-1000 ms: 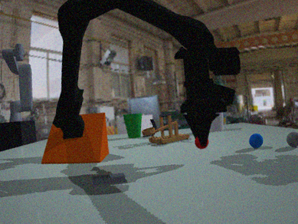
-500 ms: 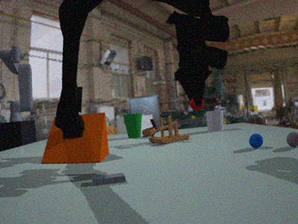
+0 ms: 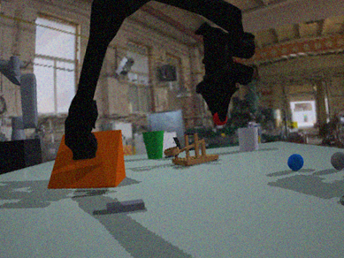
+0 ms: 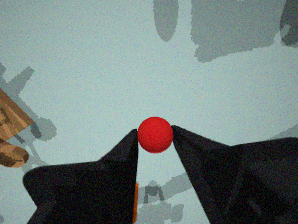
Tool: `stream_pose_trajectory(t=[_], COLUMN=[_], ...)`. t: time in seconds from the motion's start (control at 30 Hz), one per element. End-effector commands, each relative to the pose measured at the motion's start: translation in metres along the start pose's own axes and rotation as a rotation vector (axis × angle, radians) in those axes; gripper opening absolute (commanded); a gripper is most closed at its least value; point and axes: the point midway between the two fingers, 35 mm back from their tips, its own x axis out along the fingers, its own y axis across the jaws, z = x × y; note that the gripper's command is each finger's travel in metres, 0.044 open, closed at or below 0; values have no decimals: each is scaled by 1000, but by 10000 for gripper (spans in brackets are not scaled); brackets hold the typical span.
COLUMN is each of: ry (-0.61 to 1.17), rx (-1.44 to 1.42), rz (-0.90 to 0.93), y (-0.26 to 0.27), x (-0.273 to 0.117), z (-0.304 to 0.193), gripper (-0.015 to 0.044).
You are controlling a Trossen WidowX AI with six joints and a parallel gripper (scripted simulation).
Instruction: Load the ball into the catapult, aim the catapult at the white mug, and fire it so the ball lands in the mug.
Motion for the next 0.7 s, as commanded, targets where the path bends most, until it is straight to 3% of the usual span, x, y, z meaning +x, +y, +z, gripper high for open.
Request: stream_pose_trajectory(t=[0.0,0.67], ry=[29,183], rx=[-67,-315], rz=[11,-20], y=[37,177], x=[2,22], z=[1,-32], gripper=[0,0])
